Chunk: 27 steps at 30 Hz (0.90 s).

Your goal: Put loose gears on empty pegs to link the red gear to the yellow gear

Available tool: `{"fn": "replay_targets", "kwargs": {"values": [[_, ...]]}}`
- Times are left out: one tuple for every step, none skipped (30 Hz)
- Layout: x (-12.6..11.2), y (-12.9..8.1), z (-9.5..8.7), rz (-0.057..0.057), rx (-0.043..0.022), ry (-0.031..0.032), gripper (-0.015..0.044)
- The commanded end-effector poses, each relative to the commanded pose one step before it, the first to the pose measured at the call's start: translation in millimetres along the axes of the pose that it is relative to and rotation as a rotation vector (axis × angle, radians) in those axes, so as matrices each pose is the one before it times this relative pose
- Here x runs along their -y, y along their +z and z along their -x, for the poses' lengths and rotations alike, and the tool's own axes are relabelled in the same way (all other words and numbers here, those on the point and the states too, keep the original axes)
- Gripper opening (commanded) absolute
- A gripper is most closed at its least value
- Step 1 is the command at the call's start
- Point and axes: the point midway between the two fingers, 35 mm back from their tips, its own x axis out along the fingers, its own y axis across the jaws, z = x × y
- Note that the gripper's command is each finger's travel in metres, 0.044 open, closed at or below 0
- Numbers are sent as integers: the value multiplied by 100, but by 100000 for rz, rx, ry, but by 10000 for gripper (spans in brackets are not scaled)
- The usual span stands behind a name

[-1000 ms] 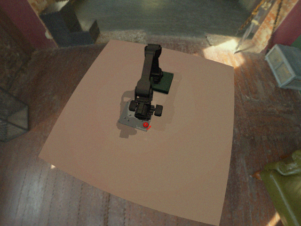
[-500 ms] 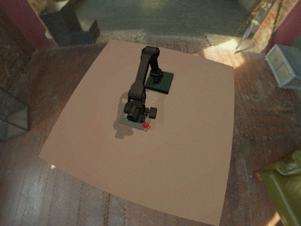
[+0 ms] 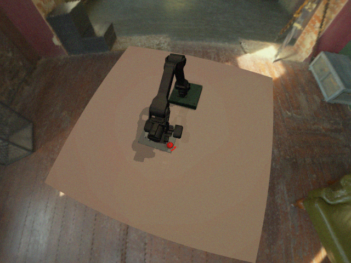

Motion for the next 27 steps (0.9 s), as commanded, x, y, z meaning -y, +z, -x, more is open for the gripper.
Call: {"fn": "replay_targets", "kwargs": {"values": [[67,-57,7,385,-317,-401,0],[1,9,-19,0,1,0,0],[-1,6,-24,281,0,0,0],[-2,5,-36,552,0,0,0],[-4,4,-55,926,0,0,0],[-6,3,-79,1385,0,0,0],[-6,1,-88,1567,0,0,0],[-6,-1,-103,1813,0,0,0],[-6,-4,-122,2081,-1,0,0],[-4,-7,-142,2309,-1,0,0],[-2,-9,-153,2336,-1,0,0],[1,-10,-155,2163,-1,0,0],[4,-10,-155,1917,-1,-1,0],[6,-9,-154,1643,-1,-1,0],[9,-8,-154,1344,-1,-1,0],[10,-6,-155,1025,-1,-1,0],[12,-3,-156,683,-1,-1,0],[12,0,-154,317,-1,-1,0],[11,3,-149,-44,0,-1,0],[9,5,-133,-351,0,-1,0],[6,6,-120,-589,0,-1,0],[4,8,-119,-837,0,-1,0],[2,8,-108,-966,0,0,0],[0,8,-108,-1159,0,0,0],[-3,8,-115,-1418,0,0,0],[-5,8,-127,-1734,0,0,0],[-8,7,-140,-2085,0,0,0]]}}
